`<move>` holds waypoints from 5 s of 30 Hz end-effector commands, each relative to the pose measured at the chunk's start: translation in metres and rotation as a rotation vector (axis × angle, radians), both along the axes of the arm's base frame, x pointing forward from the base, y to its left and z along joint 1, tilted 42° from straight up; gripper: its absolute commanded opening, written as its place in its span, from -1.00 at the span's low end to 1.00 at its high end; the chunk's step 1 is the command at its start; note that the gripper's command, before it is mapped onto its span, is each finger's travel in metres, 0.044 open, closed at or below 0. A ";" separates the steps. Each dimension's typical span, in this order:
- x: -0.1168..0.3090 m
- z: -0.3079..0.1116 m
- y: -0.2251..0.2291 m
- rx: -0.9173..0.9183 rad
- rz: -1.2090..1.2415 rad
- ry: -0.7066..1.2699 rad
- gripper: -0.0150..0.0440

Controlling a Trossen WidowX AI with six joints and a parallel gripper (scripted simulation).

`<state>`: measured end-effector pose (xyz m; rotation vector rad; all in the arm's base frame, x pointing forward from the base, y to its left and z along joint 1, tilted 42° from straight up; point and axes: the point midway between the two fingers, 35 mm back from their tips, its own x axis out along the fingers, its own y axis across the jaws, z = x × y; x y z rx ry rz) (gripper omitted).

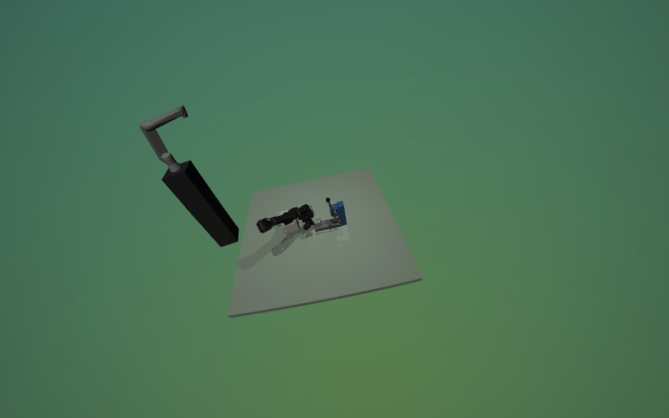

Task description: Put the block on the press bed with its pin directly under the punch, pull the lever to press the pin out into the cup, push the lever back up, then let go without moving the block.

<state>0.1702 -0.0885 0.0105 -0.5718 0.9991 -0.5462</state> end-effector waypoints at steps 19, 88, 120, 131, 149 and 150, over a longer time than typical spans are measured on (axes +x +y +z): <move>0.029 -0.001 -0.007 -0.004 0.020 -0.015 -0.39; 0.072 -0.002 -0.020 -0.049 0.202 -0.213 -0.03; 0.103 -0.002 -0.029 -0.072 0.295 -0.314 0.53; 0.101 0.005 -0.036 -0.073 0.295 -0.314 0.53; 0.103 0.000 -0.031 -0.072 0.295 -0.314 0.53; 0.101 0.000 -0.030 -0.069 0.288 -0.307 0.53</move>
